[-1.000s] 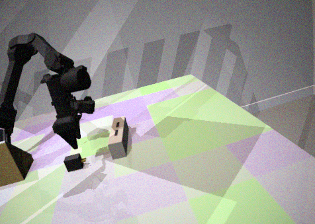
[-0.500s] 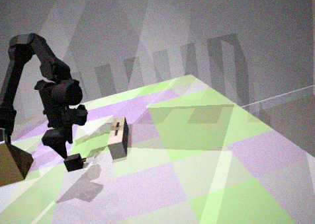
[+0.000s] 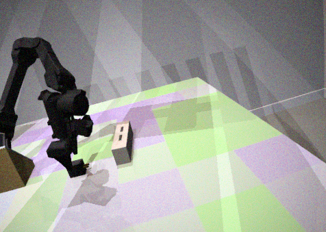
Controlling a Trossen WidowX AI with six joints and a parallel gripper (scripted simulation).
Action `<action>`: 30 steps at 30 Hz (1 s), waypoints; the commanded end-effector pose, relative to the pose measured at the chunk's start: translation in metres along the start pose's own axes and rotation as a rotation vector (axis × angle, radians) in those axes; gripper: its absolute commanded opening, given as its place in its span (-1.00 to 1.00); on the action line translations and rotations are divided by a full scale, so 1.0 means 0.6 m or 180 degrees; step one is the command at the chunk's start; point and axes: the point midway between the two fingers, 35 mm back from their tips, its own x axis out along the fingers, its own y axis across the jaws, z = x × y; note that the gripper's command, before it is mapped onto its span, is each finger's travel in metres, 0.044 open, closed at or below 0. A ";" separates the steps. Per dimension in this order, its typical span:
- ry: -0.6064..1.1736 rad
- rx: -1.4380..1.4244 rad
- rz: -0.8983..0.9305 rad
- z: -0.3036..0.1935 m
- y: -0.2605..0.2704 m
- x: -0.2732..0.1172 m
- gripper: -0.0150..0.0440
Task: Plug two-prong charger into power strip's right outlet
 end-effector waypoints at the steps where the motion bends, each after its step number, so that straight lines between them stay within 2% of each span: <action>1: 0.0014 0.0014 0.0020 -0.002 0.002 0.012 1.00; 22: 0.0015 0.0013 0.0029 0.000 0.003 0.064 1.00; 30: 0.0006 -0.0001 0.0011 0.002 0.001 0.058 0.29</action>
